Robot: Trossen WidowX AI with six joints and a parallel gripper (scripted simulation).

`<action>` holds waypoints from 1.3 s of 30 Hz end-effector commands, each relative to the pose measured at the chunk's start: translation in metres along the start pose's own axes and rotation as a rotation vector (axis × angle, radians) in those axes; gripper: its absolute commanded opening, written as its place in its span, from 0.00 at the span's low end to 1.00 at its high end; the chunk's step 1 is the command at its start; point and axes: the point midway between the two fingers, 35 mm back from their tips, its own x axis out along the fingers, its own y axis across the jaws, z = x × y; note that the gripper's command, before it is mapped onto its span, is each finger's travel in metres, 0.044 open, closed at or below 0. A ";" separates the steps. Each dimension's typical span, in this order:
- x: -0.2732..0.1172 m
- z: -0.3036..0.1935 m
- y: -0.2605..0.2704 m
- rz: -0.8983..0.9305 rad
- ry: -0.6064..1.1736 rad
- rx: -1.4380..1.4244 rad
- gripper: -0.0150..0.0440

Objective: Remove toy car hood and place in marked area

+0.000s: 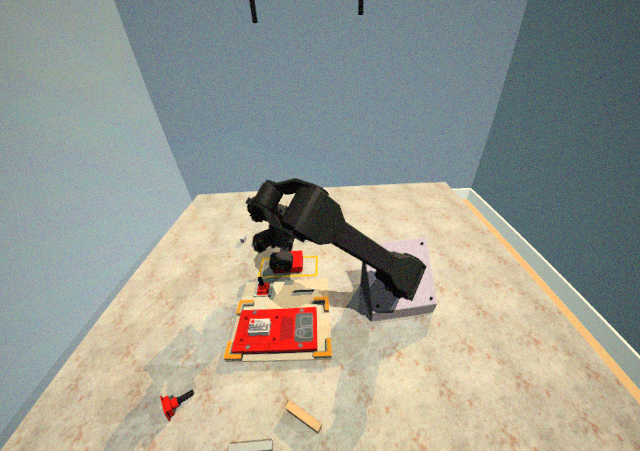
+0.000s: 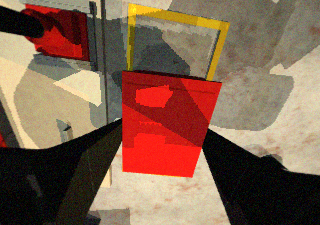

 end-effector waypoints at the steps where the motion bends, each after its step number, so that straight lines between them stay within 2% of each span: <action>1: 0.003 0.000 0.000 0.004 -0.003 0.004 0.25; 16: 0.010 0.000 0.001 0.004 -0.003 0.004 0.25; 33: 0.006 0.000 0.000 0.000 0.000 0.000 1.00; 39: -0.036 0.002 -0.002 0.002 -0.001 0.001 1.00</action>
